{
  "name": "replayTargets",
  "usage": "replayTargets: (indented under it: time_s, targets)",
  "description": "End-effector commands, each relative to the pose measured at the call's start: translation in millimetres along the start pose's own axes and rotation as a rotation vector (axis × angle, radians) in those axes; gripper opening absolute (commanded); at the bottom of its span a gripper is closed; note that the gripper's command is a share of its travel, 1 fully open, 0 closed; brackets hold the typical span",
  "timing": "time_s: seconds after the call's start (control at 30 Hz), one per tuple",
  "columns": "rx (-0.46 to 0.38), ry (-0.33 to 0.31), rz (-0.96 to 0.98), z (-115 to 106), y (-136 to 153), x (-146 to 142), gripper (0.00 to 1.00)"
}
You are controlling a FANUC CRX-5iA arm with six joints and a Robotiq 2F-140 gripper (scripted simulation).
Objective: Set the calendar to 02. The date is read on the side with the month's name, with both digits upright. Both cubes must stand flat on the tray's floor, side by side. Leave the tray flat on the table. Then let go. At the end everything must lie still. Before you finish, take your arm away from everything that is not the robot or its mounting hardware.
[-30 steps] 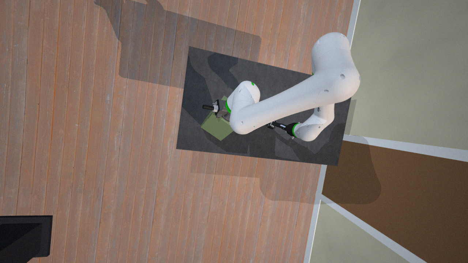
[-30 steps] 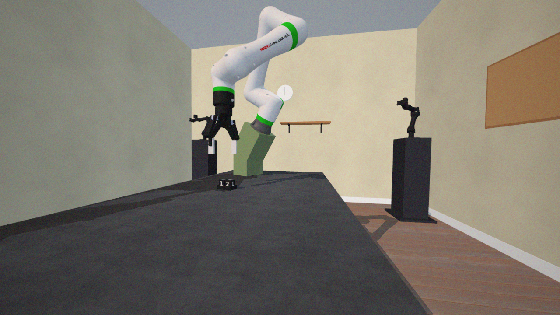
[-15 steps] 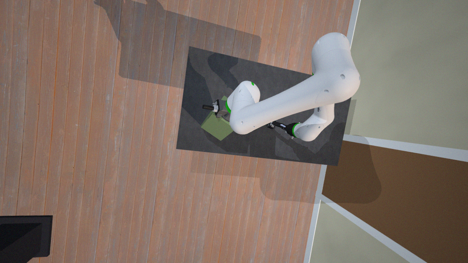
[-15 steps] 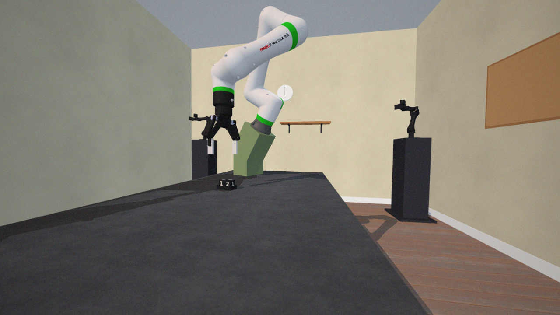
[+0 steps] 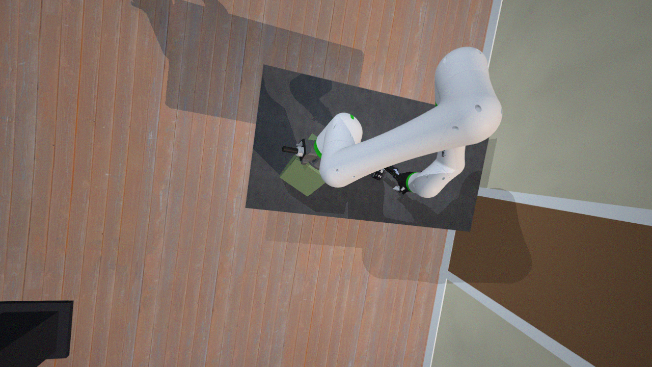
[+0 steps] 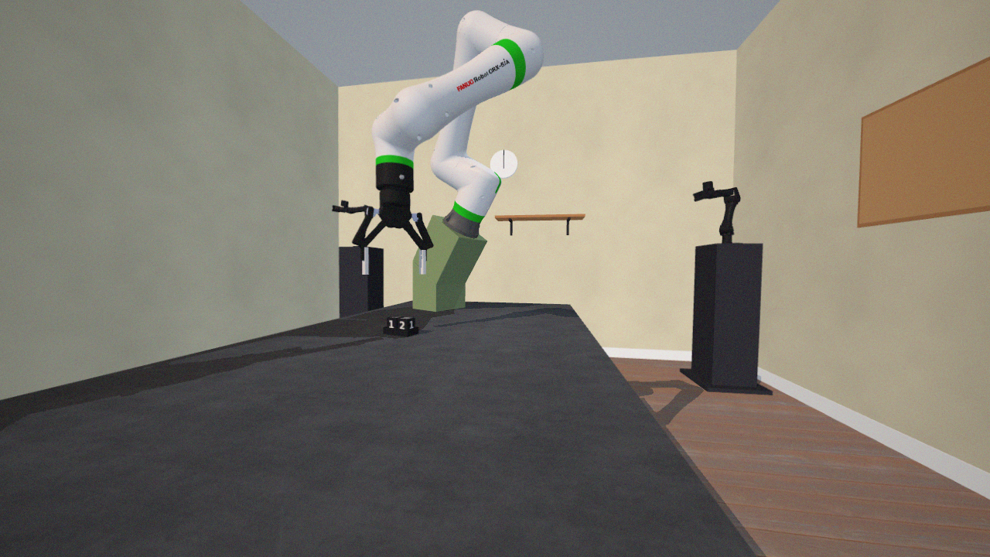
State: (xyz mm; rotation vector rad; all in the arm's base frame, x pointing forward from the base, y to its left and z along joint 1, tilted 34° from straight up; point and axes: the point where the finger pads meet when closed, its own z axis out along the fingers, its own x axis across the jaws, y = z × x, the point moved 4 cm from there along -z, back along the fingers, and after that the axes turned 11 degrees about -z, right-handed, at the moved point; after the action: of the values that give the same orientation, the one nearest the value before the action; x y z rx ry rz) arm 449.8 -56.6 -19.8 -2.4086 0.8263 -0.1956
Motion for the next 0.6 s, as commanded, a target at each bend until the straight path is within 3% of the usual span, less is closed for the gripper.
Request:
replayTargets:
  time_s: [0.0,0.27,0.37,0.57]
  targets:
    - [-0.013,0.000,0.174,1.7,-0.5,0.3,1.00]
    - [-0.013,0.001,0.462,4.7,-0.4,0.3,1.00]
    - [-0.013,0.002,0.488,4.9,-0.4,0.3,1.00]
    - [-0.013,0.003,0.759,7.7,-0.3,0.3,1.00]
